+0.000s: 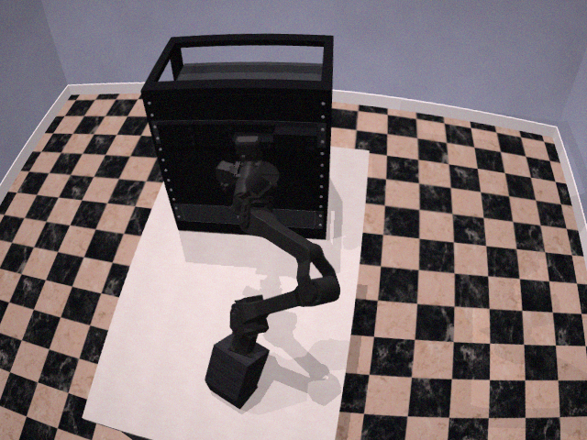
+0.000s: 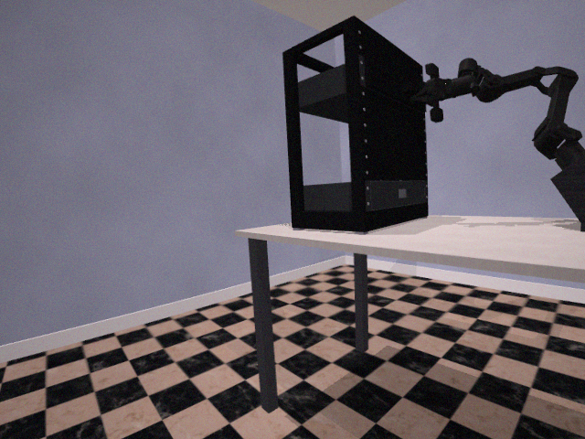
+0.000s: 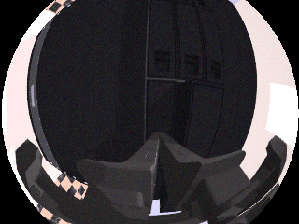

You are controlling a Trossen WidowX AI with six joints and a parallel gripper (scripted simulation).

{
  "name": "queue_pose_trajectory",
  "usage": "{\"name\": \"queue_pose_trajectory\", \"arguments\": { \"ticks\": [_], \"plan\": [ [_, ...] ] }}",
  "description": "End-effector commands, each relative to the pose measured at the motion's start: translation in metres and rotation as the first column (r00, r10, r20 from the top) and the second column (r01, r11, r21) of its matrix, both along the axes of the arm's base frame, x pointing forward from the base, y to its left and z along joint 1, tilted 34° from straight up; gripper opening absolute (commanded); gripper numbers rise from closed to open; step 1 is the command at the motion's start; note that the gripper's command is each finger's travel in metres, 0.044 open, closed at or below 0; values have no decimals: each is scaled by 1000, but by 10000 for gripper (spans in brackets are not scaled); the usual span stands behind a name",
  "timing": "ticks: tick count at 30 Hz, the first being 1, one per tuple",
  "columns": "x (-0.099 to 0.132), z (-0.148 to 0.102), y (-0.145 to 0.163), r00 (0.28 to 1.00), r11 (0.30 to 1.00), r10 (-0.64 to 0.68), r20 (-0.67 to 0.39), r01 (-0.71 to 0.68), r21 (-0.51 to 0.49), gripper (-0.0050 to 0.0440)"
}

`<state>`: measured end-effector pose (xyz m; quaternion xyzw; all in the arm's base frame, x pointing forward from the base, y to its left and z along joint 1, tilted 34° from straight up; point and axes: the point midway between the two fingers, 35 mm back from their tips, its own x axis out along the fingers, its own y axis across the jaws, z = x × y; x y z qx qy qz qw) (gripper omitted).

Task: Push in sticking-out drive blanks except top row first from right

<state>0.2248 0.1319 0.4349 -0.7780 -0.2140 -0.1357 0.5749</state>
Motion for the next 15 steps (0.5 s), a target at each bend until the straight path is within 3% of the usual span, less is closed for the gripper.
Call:
{"name": "queue_pose_trajectory", "arguments": {
  "ticks": [1, 15],
  "plan": [
    [-6, 18, -6, 999, 999, 3, 36, -5, 37, 0],
    [-3, 20, -6, 999, 999, 3, 36, -5, 37, 0]
  ]
}}
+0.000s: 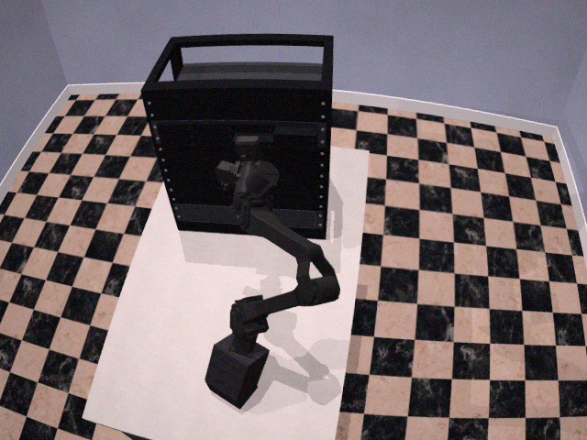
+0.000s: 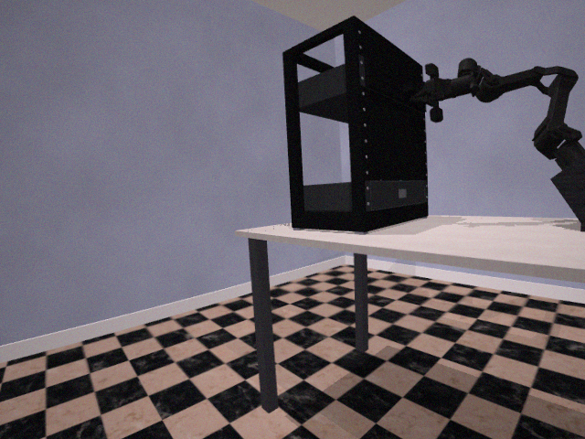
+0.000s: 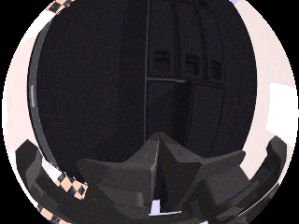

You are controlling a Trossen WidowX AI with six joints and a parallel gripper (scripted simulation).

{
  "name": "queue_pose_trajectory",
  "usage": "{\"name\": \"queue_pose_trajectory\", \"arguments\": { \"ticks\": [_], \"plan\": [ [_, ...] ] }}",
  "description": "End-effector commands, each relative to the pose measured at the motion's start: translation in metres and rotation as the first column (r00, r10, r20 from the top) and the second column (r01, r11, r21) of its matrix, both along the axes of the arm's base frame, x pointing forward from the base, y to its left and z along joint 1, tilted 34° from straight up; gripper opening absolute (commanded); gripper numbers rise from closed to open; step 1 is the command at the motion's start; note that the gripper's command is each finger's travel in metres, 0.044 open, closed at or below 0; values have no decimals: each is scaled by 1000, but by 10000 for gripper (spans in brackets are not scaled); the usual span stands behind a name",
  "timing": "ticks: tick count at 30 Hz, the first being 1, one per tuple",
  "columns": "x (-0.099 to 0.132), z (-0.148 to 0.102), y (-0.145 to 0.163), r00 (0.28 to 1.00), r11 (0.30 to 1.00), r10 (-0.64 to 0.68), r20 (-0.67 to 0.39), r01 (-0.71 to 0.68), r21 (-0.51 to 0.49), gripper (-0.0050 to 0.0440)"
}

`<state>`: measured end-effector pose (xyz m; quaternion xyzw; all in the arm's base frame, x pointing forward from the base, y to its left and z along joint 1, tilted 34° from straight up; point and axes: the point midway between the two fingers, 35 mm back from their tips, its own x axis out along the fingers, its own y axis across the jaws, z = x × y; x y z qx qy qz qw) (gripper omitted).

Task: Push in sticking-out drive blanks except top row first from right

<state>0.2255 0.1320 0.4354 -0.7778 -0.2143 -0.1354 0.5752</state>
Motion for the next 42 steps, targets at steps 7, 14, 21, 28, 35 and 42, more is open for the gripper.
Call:
{"name": "queue_pose_trajectory", "arguments": {
  "ticks": [7, 14, 21, 28, 35, 42],
  "plan": [
    [-2, 21, -6, 999, 999, 2, 37, -4, 36, 0],
    [-2, 21, -6, 999, 999, 2, 37, -4, 36, 0],
    [-2, 21, -6, 999, 999, 2, 37, -4, 36, 0],
    [-2, 21, -6, 999, 999, 2, 37, -4, 36, 0],
    [-2, 21, -6, 999, 999, 2, 37, -4, 36, 0],
    [-13, 15, -8, 999, 999, 2, 37, -4, 36, 0]
  ]
}}
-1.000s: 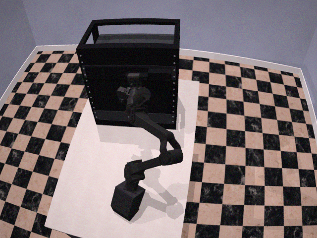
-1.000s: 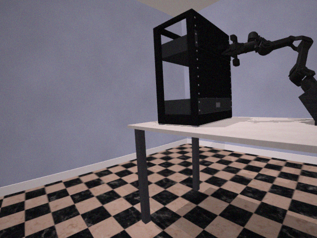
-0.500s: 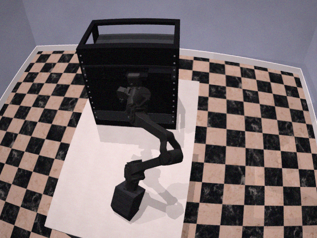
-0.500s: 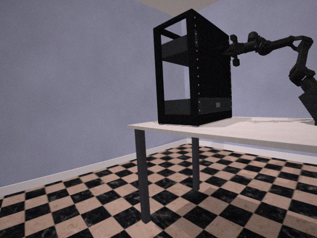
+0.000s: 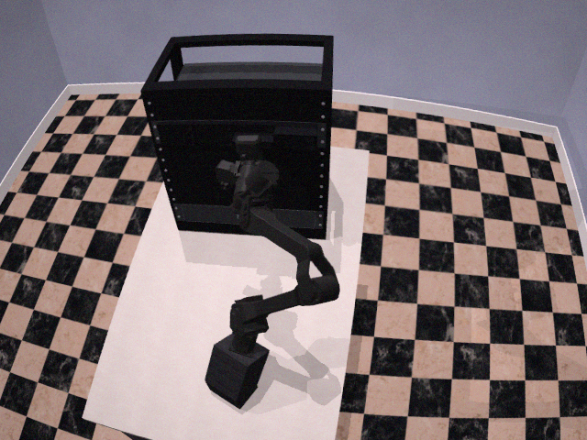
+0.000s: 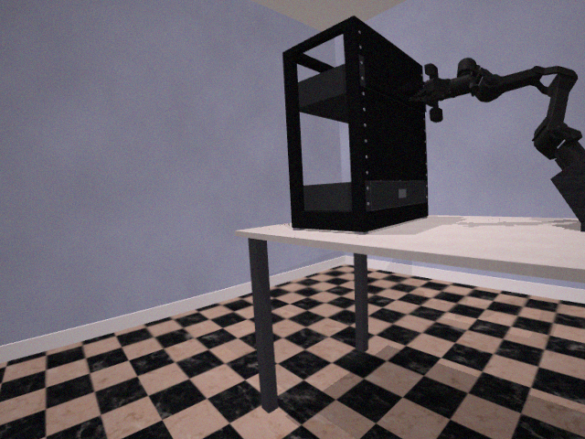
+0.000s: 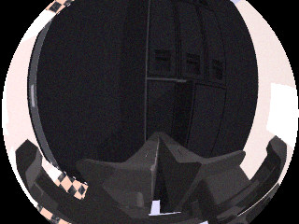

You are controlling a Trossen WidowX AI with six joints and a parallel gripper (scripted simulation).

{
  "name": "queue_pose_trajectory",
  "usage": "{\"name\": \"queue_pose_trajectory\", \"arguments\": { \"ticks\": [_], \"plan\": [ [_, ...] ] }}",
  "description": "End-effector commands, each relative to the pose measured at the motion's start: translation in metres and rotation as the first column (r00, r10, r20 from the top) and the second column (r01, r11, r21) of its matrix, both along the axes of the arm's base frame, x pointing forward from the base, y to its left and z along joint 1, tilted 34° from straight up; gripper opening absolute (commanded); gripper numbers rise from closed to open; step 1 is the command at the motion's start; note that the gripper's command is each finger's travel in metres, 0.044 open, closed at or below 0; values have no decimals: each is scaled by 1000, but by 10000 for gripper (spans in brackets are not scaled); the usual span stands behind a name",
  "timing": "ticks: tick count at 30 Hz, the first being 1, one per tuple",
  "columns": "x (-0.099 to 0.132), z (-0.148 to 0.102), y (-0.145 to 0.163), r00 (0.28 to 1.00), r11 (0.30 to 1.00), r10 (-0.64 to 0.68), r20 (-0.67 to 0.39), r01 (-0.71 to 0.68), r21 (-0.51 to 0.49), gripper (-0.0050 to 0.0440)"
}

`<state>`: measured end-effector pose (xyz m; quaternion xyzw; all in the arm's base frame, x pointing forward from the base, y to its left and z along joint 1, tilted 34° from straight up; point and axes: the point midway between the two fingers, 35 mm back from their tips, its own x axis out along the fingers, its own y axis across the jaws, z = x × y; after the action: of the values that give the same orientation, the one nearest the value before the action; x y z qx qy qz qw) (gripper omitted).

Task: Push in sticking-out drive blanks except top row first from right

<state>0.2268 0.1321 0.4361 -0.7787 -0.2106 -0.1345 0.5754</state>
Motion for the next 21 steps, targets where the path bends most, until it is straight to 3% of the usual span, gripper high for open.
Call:
{"name": "queue_pose_trajectory", "arguments": {
  "ticks": [1, 21],
  "plan": [
    [-17, 12, -9, 999, 999, 7, 43, -9, 36, 0],
    [-66, -15, -18, 999, 999, 7, 43, -9, 36, 0]
  ]
}}
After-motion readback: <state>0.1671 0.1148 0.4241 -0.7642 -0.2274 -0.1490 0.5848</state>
